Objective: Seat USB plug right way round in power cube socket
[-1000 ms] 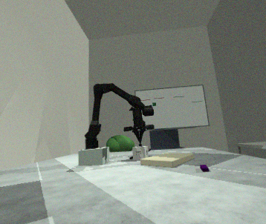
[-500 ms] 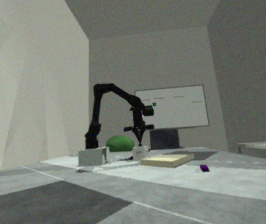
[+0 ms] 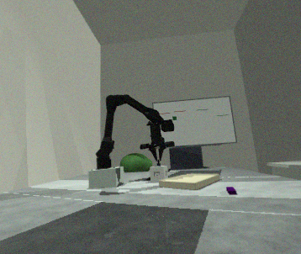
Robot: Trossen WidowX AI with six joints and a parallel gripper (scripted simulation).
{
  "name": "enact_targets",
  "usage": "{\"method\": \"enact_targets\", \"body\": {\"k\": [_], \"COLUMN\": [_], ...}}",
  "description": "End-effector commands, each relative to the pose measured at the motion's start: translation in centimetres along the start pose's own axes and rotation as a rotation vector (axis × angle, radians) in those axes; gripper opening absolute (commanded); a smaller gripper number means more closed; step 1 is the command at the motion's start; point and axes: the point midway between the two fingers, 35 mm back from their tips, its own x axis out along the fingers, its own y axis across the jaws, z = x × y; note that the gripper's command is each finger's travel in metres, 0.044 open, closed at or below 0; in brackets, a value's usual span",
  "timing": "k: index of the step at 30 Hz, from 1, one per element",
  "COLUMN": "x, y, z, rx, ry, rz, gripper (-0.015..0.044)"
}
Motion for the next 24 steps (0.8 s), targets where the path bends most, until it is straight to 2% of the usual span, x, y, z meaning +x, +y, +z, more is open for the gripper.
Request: {"method": "enact_targets", "body": {"k": [1, 24], "x": [0.0, -1.1], "y": [0.0, 0.0], "z": [0.0, 0.1], "rx": [0.000, 0.000], "ry": [0.001, 0.000], "rz": [0.001, 0.000], "gripper": [0.0095, 0.0095]}}
